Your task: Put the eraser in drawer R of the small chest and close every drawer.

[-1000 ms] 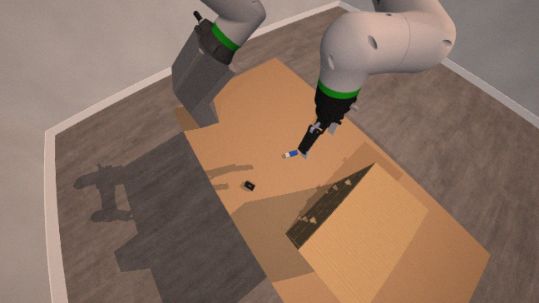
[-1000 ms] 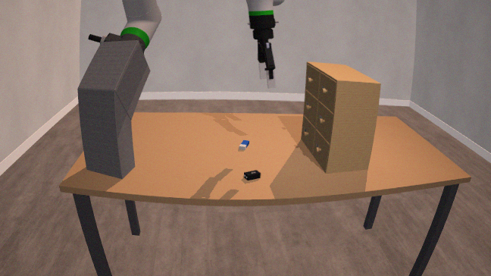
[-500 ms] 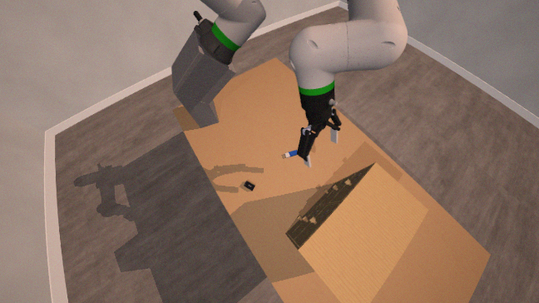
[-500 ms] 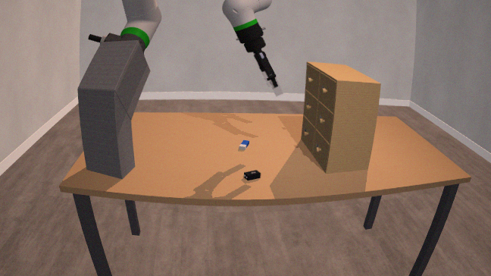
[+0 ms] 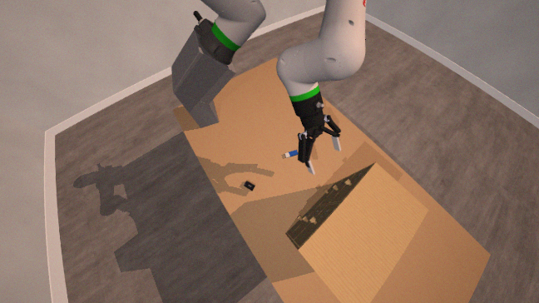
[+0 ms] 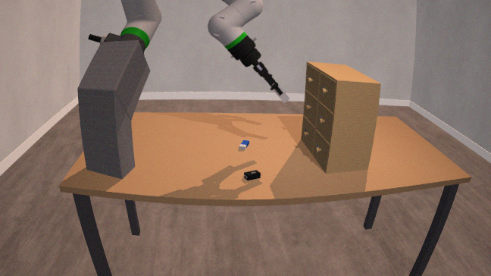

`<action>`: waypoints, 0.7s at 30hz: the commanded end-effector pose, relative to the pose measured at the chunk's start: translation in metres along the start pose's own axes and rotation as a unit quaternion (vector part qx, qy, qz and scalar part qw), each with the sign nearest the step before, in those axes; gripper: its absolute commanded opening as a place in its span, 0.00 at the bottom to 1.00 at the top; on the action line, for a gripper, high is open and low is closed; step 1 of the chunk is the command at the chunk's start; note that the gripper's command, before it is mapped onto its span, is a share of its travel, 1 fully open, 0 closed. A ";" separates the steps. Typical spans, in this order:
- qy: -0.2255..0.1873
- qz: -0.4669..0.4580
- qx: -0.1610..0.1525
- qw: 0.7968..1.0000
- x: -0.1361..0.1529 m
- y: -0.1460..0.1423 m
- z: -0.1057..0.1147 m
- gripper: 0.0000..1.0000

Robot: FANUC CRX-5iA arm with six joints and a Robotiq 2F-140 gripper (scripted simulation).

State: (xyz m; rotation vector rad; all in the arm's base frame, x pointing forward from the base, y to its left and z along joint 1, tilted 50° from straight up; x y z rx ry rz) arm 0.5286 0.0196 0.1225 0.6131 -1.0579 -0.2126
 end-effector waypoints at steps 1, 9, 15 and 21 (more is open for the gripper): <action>-0.097 0.004 0.004 0.995 -0.019 0.004 -0.019 1.00; -0.157 0.003 -0.010 0.988 -0.028 0.007 -0.036 1.00; -0.205 0.001 -0.021 0.979 -0.035 0.009 -0.051 1.00; -0.234 0.001 -0.028 0.972 -0.039 0.011 -0.060 1.00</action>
Point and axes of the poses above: the point where the finger pads meet when closed, its own z axis back along the fingers, its own y axis across the jaws, x = y × z, the point moved 9 cm from there along z, back along the fingers, and after that the axes turned 13 degrees about z, right-handed, at the moved point
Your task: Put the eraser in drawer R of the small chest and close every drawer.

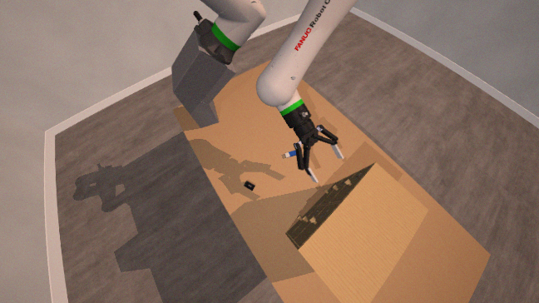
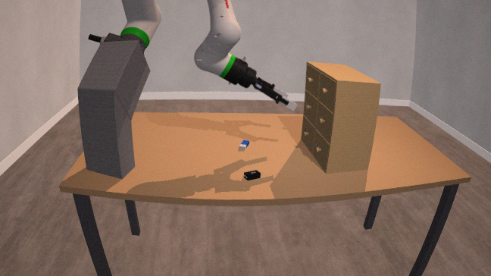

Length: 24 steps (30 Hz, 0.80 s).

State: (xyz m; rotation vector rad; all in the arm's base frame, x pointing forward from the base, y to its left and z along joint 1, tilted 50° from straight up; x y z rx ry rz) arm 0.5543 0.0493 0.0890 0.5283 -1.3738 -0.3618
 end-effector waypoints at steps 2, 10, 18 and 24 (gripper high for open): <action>-0.065 -0.002 0.005 0.998 -0.018 0.009 -0.010 1.00; -0.077 -0.001 0.002 0.997 -0.021 0.010 -0.012 1.00; -0.077 -0.001 0.002 0.997 -0.023 0.010 -0.013 1.00; -0.077 -0.001 0.002 0.997 -0.033 0.013 -0.019 1.00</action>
Point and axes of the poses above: the point where the finger pads meet when closed, its own z axis back along the fingers, its own y axis across the jaws, x = y × z, the point moved 9 cm from there along z, back along the fingers, and after that the axes turned 13 degrees about z, right-handed, at the moved point
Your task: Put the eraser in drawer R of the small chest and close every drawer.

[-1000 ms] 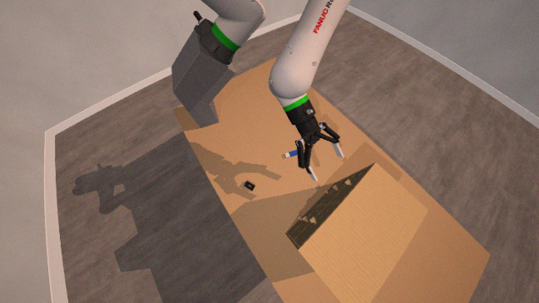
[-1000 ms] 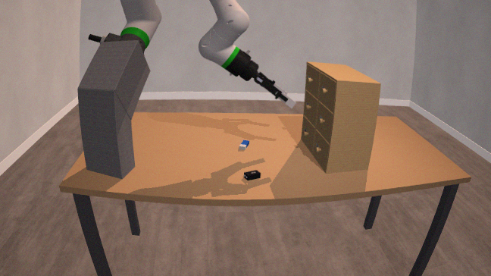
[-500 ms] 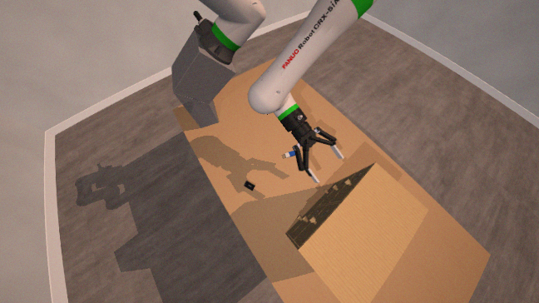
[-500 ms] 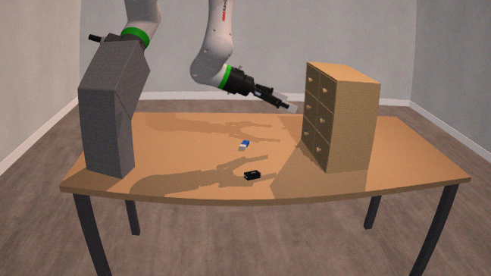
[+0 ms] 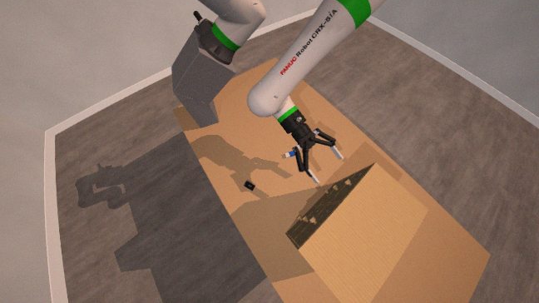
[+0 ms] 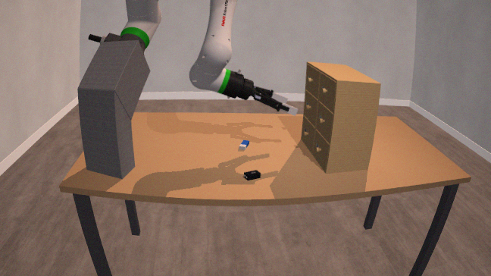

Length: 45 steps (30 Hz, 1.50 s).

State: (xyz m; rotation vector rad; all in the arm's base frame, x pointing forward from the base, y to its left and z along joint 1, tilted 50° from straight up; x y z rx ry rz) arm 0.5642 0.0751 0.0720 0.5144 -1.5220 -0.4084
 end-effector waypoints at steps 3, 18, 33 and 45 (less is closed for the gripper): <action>0.000 0.000 0.000 1.000 -0.018 0.004 -0.007 1.00; 0.000 0.000 0.000 1.000 -0.070 0.016 -0.027 1.00; 0.000 0.000 0.000 1.000 -0.076 0.017 -0.029 1.00; 0.000 0.000 0.000 1.000 -0.076 0.017 -0.029 1.00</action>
Point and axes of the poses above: the point where the finger pads meet when closed, its own z axis back along the fingers, its own y axis across the jaws, x = y × z, the point moved 9 cm from there along z, back along the fingers, and after that the axes turned 13 degrees about z, right-handed, at the moved point
